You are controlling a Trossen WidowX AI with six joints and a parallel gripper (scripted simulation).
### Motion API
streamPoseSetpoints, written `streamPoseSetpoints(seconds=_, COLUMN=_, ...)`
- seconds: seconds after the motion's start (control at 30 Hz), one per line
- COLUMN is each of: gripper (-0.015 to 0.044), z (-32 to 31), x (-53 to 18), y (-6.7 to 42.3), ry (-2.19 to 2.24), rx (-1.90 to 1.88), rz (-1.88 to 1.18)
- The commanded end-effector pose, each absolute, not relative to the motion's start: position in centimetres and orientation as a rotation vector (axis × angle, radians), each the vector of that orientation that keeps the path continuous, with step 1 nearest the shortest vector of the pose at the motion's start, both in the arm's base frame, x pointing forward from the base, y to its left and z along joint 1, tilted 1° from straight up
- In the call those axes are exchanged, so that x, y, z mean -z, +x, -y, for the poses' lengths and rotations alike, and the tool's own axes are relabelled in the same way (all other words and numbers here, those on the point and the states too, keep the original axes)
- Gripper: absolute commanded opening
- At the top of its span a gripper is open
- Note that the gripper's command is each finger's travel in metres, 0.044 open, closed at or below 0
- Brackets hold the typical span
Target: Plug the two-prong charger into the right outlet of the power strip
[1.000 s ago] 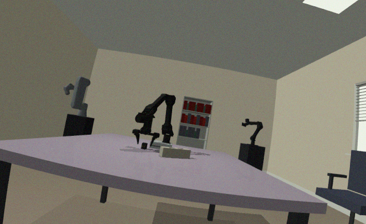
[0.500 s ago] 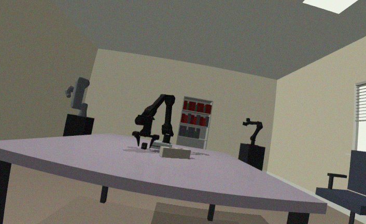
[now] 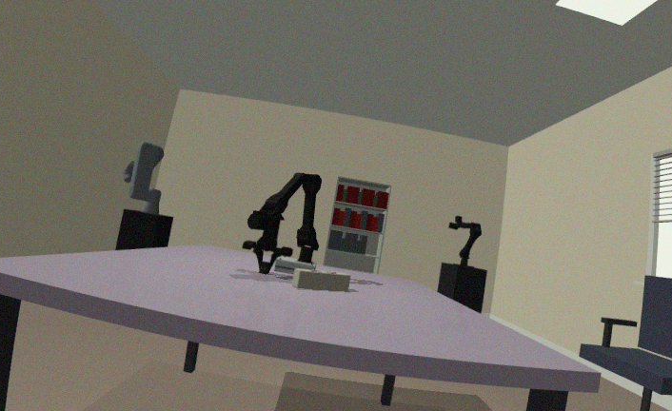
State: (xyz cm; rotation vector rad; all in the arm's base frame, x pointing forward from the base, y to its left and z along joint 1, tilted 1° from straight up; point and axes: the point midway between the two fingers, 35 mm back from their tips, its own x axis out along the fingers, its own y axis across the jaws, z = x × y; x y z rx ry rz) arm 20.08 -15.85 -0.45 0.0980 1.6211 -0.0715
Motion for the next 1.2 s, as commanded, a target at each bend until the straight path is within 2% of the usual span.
streamPoseSetpoints(seconds=0.0, gripper=0.0052, z=15.9, x=0.2, y=20.1, ry=0.097, rx=0.073, rz=-1.621)
streamPoseSetpoints(seconds=0.07, gripper=0.0, z=15.9, x=-0.4, y=20.1, ry=0.097, rx=0.073, rz=-1.622)
streamPoseSetpoints(seconds=0.43, gripper=0.0, z=15.5, x=-5.0, y=19.3, ry=0.099, rx=0.076, rz=-1.629)
streamPoseSetpoints(seconds=1.17, gripper=0.0, z=12.6, x=-4.0, y=21.2, ry=-0.003, rx=-0.021, rz=-1.627)
